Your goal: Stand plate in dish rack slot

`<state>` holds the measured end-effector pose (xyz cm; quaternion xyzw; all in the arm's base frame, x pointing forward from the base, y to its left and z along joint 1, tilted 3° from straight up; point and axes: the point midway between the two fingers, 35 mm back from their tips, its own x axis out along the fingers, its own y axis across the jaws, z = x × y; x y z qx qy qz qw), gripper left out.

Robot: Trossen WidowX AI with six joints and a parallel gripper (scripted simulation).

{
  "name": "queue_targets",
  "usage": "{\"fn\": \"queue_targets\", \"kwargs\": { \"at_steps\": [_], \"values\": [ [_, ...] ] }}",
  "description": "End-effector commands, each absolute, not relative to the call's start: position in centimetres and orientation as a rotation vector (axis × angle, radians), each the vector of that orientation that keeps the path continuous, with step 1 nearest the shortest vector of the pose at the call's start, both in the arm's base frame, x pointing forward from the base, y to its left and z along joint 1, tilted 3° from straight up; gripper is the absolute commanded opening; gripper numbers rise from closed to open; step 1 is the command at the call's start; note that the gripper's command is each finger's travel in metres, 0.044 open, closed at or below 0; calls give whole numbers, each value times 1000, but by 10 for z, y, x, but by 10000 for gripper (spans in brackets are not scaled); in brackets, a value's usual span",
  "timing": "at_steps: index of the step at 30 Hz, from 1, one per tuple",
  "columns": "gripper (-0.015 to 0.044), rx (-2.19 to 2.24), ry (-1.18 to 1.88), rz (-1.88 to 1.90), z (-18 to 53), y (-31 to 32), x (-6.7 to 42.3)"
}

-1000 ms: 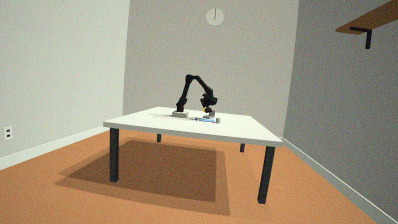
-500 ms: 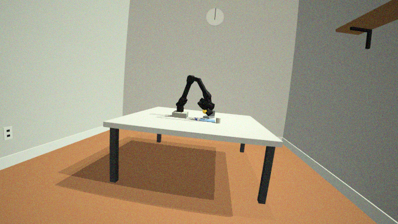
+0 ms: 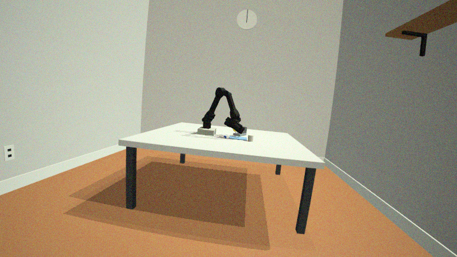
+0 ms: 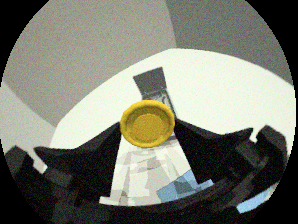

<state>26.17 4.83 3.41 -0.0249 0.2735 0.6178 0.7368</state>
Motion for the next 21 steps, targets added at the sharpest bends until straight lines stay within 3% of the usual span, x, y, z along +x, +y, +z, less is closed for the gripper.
{"fn": "queue_targets", "kwargs": {
  "at_steps": [1,12,21],
  "values": [
    [0,-78,479,1351,31,46,261],
    [0,-180,177,1278,28,38,260],
    [0,-187,159,1271,28,37,260]
  ]
}}
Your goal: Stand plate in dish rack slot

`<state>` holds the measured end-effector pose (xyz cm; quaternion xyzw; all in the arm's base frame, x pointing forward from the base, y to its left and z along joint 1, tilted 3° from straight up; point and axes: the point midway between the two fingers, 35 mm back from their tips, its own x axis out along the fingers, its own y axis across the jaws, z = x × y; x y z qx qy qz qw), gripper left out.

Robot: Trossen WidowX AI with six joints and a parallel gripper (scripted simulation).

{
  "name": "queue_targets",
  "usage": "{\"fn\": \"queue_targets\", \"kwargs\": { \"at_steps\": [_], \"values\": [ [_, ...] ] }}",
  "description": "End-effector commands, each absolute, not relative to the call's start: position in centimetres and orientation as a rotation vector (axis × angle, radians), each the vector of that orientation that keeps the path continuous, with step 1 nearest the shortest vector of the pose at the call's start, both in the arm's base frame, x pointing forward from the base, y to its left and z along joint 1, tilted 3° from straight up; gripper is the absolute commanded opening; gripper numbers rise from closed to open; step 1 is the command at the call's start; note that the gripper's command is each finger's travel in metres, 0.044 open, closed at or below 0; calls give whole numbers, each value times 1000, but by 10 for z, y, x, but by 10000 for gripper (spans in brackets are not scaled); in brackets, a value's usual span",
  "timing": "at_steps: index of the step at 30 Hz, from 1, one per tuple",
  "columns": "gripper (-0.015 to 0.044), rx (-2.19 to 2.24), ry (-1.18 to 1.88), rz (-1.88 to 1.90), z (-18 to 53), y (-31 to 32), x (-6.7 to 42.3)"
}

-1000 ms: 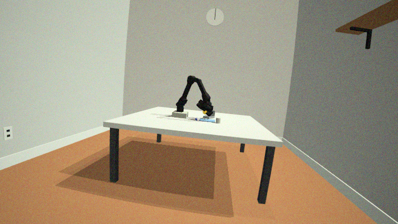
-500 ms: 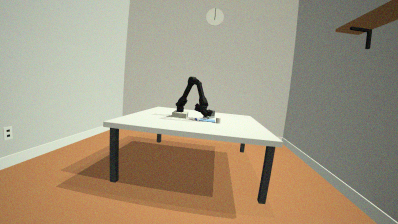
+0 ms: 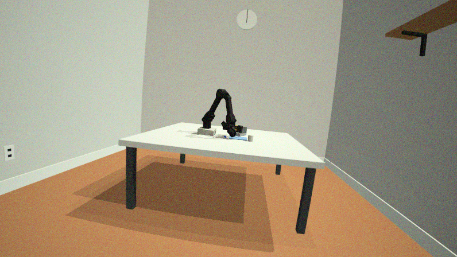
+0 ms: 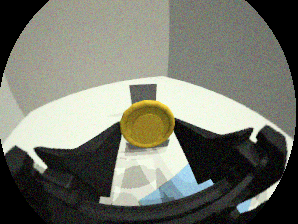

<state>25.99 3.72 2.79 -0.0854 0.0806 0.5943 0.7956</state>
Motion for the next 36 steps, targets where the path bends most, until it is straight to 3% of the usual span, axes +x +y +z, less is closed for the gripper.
{"fn": "queue_targets", "kwargs": {
  "at_steps": [1,36],
  "values": [
    [0,-187,159,1271,28,37,260],
    [0,-202,171,1275,27,76,274]
  ]
}}
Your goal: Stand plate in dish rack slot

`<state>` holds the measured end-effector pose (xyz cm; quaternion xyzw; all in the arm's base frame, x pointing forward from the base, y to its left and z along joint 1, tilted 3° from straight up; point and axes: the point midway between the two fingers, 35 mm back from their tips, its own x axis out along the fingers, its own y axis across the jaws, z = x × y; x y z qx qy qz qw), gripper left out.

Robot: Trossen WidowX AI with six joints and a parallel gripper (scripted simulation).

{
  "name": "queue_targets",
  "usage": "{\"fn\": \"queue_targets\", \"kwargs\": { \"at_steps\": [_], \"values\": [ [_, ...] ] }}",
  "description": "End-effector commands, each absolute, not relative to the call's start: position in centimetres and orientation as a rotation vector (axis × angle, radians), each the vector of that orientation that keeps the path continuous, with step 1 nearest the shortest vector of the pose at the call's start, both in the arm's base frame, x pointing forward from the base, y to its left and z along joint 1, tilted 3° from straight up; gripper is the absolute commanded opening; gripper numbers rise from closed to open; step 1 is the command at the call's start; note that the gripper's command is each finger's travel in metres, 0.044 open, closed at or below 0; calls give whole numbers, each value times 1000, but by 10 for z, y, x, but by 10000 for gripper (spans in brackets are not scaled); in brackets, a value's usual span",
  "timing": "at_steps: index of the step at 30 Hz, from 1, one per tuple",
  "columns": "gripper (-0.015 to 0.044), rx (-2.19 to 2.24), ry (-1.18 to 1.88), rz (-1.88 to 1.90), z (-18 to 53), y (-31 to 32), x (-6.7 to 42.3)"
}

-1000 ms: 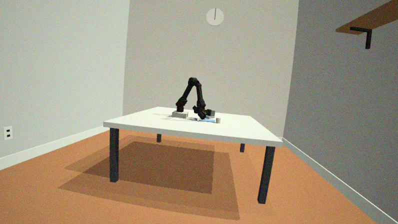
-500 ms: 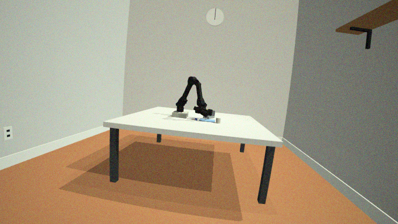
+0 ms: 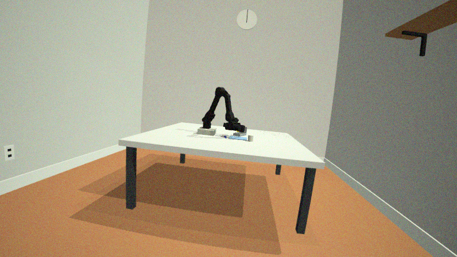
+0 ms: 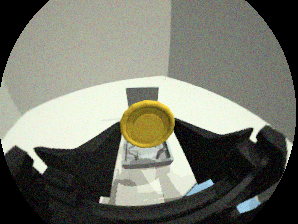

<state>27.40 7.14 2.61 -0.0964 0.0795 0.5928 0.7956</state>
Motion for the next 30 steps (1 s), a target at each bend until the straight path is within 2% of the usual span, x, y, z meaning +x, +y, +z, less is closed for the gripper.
{"fn": "queue_targets", "kwargs": {
  "at_steps": [1,26,30],
  "values": [
    [0,-203,171,1275,27,77,274],
    [0,-207,164,1275,10,81,276],
    [105,-209,162,1275,10,81,276]
  ]
}}
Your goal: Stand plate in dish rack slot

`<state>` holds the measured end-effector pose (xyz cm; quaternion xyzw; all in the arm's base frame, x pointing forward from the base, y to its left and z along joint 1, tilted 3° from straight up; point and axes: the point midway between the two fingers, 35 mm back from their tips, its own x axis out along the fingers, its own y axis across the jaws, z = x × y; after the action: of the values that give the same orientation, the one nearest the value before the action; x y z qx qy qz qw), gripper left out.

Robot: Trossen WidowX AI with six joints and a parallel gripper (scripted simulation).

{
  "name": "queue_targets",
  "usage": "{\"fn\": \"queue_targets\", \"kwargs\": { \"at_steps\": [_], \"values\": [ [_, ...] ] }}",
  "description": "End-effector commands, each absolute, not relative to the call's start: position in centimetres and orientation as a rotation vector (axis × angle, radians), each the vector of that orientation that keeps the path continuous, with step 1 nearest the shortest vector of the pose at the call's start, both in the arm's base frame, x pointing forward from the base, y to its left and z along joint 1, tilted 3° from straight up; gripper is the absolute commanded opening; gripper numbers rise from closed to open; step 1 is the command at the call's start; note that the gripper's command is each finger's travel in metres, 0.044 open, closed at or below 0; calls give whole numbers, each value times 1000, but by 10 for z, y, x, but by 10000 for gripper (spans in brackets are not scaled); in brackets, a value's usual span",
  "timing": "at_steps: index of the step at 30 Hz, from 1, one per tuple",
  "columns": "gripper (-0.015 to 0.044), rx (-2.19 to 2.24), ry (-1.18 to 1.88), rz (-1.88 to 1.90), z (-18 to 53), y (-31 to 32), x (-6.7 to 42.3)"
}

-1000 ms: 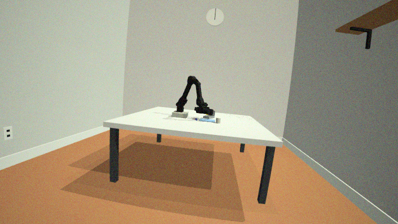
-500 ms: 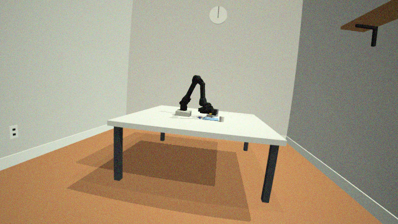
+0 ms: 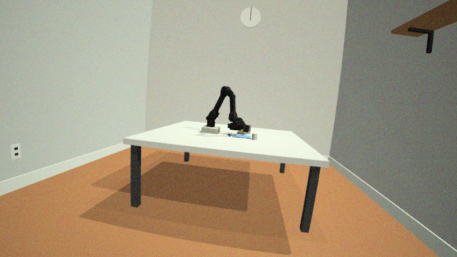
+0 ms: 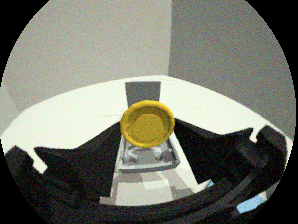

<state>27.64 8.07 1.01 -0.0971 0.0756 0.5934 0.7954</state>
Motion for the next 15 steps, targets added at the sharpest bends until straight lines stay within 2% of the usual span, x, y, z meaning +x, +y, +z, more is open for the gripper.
{"fn": "queue_targets", "kwargs": {
  "at_steps": [1,11,15],
  "values": [
    [131,-209,162,1275,10,81,276],
    [394,-209,162,1275,10,81,276],
    [400,-209,162,1275,10,81,276]
  ]
}}
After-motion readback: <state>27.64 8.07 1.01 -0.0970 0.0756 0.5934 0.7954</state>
